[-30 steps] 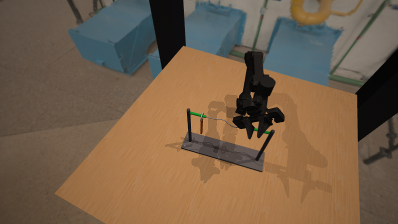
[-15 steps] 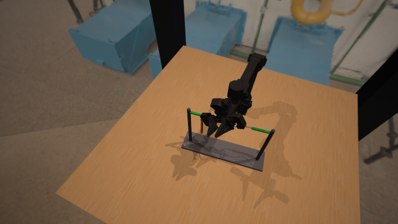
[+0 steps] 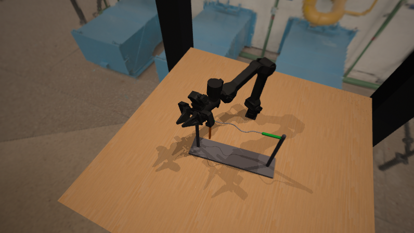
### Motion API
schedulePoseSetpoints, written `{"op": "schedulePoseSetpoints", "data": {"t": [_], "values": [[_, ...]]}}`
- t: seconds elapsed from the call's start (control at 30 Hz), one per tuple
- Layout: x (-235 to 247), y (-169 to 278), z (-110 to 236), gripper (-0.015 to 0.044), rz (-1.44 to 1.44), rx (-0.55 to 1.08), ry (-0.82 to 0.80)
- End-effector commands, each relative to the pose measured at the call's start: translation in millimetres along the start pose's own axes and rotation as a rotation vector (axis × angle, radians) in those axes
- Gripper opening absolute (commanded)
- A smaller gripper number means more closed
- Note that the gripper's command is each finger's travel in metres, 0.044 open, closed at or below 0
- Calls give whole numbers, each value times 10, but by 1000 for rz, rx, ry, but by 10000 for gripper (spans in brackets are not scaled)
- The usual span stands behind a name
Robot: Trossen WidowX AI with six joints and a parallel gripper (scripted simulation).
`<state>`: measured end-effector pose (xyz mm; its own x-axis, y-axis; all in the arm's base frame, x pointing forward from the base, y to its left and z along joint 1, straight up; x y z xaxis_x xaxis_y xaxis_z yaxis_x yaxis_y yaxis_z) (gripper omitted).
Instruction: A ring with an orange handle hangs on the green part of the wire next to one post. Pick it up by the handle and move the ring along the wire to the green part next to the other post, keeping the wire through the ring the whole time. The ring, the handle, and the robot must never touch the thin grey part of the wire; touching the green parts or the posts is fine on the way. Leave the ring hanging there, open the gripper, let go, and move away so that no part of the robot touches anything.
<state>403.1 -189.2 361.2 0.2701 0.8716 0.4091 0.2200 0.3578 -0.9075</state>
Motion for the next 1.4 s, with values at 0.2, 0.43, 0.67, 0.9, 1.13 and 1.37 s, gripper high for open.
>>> {"op": "schedulePoseSetpoints", "data": {"t": [0.2,0.43,0.67,0.9,1.13,1.37], "values": [[-992,-228,224,160,122,-58,105],[-1440,-272,441,160,183,-69,144],[-1616,144,603,160,233,-3,72],[-1763,758,958,160,297,85,-49],[-1745,1325,1438,160,350,154,-181],[-1539,1787,1975,160,390,196,-322]]}}
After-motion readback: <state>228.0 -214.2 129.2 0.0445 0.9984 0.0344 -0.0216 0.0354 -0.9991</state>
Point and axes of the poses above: the point midway between the two fingers, 35 mm back from their tips, its own z axis back along the fingers, its own x axis across the jaws, y = z × x, the point moved 1 cm from there along z, back along the fingers, and after that the axes turned 2 degrees about -z, right-handed, at the moved point
